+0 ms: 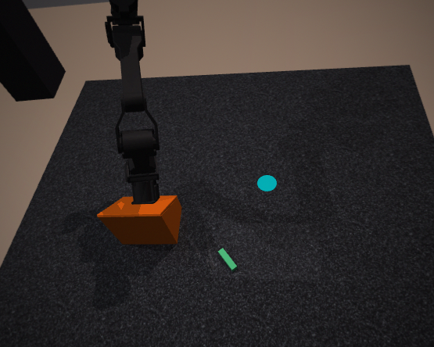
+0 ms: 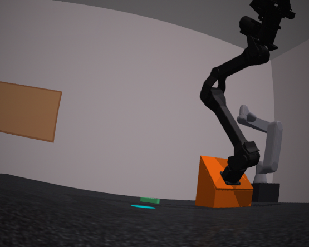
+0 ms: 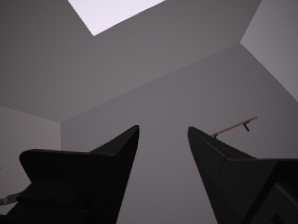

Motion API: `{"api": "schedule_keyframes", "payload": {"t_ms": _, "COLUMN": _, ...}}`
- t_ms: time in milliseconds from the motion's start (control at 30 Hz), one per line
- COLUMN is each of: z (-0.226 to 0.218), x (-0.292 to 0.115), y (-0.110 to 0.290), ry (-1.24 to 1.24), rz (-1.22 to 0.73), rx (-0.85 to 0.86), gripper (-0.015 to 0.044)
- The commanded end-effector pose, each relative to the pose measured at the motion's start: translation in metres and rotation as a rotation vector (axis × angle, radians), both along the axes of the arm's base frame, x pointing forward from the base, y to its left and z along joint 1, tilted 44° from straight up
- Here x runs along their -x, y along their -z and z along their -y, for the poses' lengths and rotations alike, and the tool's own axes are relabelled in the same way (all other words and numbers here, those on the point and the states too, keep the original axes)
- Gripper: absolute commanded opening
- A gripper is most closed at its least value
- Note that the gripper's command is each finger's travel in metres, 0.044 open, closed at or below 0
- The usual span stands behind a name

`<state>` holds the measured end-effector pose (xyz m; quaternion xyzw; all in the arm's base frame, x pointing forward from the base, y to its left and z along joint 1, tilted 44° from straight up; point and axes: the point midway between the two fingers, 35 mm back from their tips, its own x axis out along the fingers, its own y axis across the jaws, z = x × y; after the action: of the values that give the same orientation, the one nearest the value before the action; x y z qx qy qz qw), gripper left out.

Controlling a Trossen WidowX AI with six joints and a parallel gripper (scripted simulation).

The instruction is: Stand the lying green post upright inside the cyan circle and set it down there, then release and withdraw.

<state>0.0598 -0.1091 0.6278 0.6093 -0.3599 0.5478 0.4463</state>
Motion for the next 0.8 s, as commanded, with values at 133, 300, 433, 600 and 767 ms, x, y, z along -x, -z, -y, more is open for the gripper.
{"api": "schedule_keyframes", "payload": {"t_ms": 133, "z": -0.046, "x": 0.028, "y": -0.011, "ry": 0.115, "rz": 0.067, "rx": 0.132, "gripper": 0.0233}}
{"api": "schedule_keyframes", "payload": {"t_ms": 300, "z": -0.076, "x": 0.039, "y": -0.014, "ry": 0.179, "rz": 0.097, "rx": 0.215, "gripper": 0.0233}}
{"api": "schedule_keyframes", "payload": {"t_ms": 433, "z": -0.101, "x": 0.045, "y": -0.014, "ry": 0.229, "rz": 0.118, "rx": 0.283, "gripper": 0.0233}}
{"api": "schedule_keyframes", "payload": {"t_ms": 600, "z": -0.133, "x": 0.049, "y": -0.013, "ry": 0.289, "rz": 0.139, "rx": 0.371, "gripper": 0.0233}}
{"api": "schedule_keyframes", "payload": {"t_ms": 767, "z": -0.165, "x": 0.048, "y": -0.009, "ry": 0.347, "rz": 0.155, "rx": 0.46, "gripper": 0.0233}}
